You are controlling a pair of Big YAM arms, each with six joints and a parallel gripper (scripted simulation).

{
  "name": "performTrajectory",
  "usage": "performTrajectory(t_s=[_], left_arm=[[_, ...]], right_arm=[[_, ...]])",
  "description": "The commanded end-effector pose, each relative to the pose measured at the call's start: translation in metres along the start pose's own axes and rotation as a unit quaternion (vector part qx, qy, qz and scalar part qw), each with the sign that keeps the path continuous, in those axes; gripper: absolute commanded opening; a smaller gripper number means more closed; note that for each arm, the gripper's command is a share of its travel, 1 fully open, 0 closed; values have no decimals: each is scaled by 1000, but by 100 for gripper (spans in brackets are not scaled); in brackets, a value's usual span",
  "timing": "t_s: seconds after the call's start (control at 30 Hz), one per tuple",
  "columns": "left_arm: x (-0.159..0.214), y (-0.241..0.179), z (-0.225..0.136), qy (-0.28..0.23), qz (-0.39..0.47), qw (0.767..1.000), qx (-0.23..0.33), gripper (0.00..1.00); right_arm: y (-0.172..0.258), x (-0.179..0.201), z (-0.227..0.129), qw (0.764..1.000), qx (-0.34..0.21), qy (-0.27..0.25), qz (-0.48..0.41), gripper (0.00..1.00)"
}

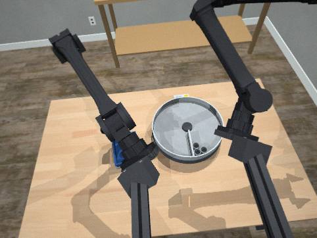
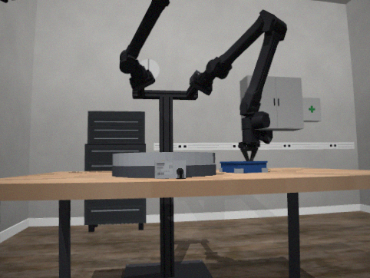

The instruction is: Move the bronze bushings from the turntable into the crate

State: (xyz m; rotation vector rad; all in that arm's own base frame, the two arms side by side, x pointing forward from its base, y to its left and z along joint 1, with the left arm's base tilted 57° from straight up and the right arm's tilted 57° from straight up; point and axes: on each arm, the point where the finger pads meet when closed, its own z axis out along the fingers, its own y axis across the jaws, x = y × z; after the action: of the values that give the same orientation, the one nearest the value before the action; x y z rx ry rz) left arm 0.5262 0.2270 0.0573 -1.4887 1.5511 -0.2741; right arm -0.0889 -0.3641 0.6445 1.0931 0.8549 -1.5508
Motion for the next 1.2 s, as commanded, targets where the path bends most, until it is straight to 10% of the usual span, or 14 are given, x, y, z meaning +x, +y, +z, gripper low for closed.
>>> performTrajectory(t_s=[0.0, 1.17], left_arm=[[2, 11, 4, 2, 3, 1000, -7, 0], [1, 9, 7, 1, 3, 1000, -5, 0]], right_arm=[[-7, -33, -4, 1000, 8, -27, -4, 100], [-7, -33, -4, 1000, 8, -27, -4, 100]])
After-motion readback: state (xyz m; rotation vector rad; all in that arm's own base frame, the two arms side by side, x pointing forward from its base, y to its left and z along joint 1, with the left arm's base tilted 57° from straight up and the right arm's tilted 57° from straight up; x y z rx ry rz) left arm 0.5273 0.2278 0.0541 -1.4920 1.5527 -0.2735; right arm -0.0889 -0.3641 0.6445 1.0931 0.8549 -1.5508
